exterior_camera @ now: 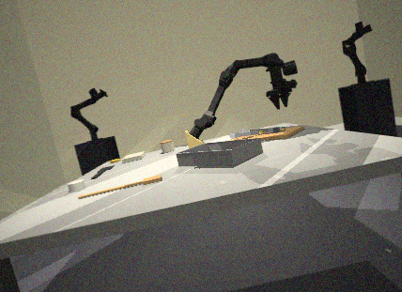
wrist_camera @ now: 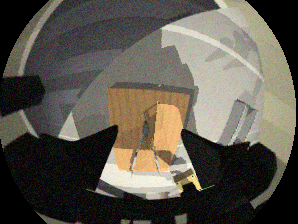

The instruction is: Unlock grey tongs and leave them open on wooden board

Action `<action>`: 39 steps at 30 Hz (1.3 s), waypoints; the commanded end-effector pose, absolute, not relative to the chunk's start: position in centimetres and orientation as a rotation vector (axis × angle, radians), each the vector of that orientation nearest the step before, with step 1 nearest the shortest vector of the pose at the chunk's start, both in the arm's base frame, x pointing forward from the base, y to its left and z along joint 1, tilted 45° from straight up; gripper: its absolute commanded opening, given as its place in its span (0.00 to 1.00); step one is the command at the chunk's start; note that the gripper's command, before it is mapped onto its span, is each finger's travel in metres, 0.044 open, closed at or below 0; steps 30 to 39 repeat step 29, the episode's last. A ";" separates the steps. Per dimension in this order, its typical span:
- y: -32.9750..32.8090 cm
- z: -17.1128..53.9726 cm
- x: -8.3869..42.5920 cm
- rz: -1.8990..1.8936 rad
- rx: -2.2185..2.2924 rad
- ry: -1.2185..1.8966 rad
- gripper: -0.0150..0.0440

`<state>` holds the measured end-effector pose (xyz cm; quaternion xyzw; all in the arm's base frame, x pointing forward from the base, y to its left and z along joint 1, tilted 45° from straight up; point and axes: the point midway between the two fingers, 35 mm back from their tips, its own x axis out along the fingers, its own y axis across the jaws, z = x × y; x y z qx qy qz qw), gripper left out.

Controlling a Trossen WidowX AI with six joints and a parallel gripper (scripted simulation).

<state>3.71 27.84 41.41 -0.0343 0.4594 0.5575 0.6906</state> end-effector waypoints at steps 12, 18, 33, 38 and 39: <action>24.5 45.9 4.7 1.085 0.007 0.877 1.00; 24.0 46.3 4.7 1.063 0.027 0.856 1.00; 24.0 46.3 4.7 1.063 0.027 0.856 1.00; 24.0 46.3 4.7 1.063 0.027 0.856 1.00; 24.0 46.3 4.7 1.063 0.027 0.856 1.00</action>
